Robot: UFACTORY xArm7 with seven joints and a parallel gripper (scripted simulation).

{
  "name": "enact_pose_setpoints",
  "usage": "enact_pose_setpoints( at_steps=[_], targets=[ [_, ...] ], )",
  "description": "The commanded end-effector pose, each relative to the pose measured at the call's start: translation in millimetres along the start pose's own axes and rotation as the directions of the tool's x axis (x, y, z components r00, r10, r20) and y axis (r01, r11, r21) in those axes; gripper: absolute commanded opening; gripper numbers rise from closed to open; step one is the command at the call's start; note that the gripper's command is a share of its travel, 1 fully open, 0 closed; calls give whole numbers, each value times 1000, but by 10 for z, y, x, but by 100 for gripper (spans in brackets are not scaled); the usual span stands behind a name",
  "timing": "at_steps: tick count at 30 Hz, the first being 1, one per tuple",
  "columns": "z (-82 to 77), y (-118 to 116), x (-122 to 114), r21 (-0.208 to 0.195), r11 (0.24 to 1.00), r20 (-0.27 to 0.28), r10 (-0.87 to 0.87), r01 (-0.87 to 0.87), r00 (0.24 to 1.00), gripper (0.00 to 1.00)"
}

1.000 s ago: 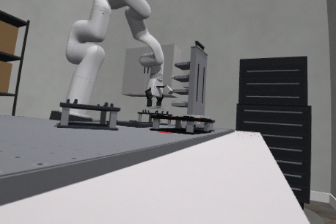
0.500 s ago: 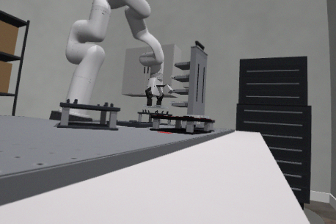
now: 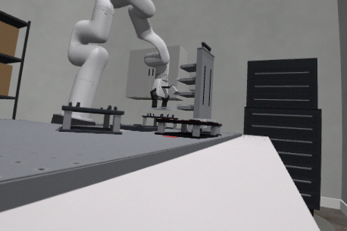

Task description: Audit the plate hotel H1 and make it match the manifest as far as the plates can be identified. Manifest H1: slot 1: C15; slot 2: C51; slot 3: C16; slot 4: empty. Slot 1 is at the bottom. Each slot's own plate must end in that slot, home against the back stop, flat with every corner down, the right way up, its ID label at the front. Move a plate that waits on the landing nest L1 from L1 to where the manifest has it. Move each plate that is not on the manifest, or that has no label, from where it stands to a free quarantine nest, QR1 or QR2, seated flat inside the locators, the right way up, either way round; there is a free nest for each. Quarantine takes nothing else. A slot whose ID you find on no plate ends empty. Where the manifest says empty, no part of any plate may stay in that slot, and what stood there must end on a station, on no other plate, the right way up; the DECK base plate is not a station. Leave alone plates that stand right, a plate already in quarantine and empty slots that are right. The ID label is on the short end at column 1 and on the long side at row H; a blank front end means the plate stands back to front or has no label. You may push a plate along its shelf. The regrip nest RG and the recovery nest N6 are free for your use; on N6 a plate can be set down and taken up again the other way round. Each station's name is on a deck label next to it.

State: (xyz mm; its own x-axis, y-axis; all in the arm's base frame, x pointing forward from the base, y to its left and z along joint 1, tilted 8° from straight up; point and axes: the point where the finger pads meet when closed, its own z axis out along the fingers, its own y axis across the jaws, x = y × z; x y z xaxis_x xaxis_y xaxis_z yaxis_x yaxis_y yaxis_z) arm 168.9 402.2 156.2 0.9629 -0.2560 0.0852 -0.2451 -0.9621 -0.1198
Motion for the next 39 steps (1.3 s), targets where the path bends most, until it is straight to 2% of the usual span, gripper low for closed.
enact_pose_setpoints(
  at_steps=[1,39],
  targets=[
    [-41,-14,1,4,1000,0,0,0,1000,0],
    [-228,-14,0,4,1000,0,0,0,1000,0]
  ],
)
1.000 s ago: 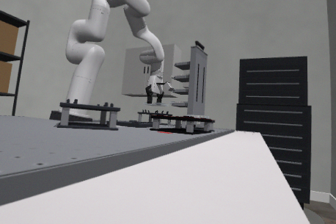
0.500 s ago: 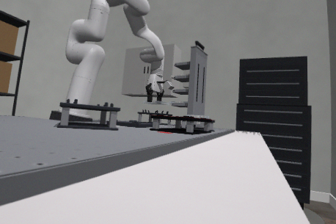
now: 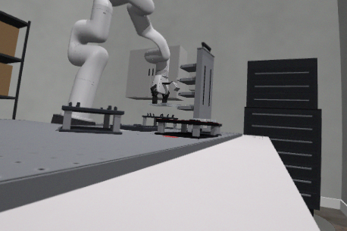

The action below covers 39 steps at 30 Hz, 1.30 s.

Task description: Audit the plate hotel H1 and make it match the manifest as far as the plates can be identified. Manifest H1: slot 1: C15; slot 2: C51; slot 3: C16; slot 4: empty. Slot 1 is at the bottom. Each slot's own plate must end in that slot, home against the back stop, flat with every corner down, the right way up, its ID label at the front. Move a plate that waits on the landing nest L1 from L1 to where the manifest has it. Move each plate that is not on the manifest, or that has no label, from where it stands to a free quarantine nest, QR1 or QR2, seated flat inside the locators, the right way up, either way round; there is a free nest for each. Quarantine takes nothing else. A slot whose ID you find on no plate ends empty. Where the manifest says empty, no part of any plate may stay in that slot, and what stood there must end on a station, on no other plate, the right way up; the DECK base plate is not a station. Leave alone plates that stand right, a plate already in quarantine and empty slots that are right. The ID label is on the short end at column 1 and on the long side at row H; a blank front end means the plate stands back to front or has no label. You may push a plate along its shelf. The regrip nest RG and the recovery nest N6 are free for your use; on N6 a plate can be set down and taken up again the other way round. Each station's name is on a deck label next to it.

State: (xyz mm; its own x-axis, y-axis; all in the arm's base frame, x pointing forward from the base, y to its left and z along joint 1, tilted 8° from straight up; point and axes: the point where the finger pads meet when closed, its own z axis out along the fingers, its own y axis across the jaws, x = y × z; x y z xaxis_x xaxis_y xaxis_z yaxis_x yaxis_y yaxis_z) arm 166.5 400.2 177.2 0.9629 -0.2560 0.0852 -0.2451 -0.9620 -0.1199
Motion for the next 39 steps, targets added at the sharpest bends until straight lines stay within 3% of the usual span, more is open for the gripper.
enact_pose_setpoints(
  at_steps=[1,6,39],
  targets=[
    [-15,-14,1,4,1000,0,0,0,1000,0],
    [-15,-14,0,4,1000,0,0,0,1000,0],
    [-983,-11,0,4,1000,0,0,0,1000,0]
  ],
)
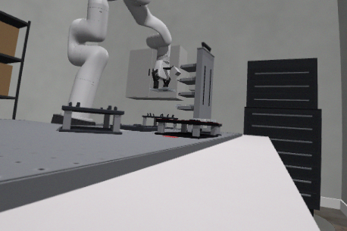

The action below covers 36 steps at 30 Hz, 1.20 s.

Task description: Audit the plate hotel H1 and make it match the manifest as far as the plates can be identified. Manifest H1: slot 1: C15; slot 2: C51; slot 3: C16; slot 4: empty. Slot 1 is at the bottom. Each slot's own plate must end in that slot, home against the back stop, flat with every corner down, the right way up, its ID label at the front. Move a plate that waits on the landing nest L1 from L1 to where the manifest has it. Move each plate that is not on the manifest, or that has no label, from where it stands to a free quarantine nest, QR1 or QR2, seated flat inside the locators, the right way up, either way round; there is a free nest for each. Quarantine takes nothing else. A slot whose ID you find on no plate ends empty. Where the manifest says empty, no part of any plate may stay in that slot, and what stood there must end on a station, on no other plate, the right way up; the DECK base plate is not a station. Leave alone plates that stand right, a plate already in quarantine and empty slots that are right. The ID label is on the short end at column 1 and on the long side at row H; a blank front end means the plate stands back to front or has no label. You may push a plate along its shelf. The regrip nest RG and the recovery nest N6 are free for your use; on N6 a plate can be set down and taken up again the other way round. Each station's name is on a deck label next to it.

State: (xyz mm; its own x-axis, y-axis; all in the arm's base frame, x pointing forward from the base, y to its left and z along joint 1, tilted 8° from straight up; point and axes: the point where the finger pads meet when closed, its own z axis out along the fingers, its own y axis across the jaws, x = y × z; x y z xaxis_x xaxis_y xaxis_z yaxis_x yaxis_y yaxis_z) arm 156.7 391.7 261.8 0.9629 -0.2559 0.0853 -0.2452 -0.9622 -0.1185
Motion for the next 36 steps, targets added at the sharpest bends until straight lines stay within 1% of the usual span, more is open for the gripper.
enact_pose_setpoints(
  at_steps=[1,9,11,26,28,36],
  targets=[
    [-161,-15,1,6,1000,0,0,0,1000,0],
    [-428,-13,0,6,1000,0,0,0,1000,0],
    [-428,-13,0,6,1000,0,0,0,1000,0],
    [-928,-11,0,6,1000,0,0,0,1000,0],
    [-928,-11,0,6,1000,0,0,0,1000,0],
    [-1194,-9,0,6,1000,0,0,0,1000,0]
  ],
)
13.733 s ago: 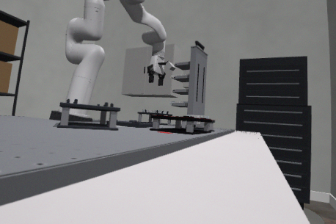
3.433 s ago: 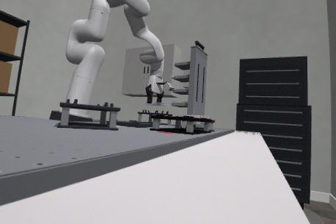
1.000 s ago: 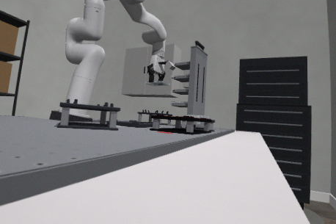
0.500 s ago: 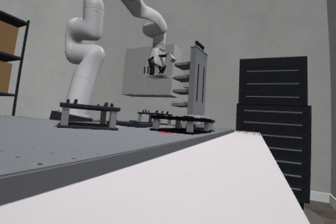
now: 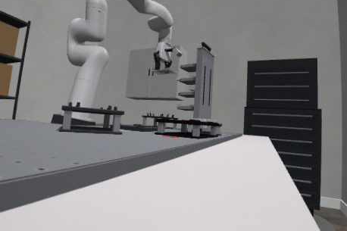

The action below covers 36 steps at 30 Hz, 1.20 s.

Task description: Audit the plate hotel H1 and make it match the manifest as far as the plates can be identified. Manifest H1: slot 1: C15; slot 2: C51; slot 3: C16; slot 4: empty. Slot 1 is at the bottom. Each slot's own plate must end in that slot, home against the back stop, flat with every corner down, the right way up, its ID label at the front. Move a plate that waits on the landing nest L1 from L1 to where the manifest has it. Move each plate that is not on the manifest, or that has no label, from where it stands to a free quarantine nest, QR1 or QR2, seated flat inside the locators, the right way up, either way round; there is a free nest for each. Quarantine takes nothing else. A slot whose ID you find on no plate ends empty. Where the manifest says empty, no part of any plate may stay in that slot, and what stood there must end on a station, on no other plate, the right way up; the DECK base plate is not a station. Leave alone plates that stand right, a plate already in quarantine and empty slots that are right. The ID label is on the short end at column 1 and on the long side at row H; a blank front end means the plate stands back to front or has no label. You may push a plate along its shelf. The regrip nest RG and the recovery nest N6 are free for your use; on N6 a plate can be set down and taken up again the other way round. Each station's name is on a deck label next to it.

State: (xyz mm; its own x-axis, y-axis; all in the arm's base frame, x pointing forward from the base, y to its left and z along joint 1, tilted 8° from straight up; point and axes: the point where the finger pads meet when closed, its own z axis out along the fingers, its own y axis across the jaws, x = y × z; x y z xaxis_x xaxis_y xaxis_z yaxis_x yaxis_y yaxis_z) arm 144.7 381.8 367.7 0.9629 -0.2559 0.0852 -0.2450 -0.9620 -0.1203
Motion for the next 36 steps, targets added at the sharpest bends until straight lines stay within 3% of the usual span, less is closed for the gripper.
enact_pose_setpoints(
  at_steps=[1,36],
  targets=[
    [-158,-8,0,4,1000,0,0,0,1000,0],
    [-1190,-5,0,4,1000,0,0,0,1000,0]
  ],
)
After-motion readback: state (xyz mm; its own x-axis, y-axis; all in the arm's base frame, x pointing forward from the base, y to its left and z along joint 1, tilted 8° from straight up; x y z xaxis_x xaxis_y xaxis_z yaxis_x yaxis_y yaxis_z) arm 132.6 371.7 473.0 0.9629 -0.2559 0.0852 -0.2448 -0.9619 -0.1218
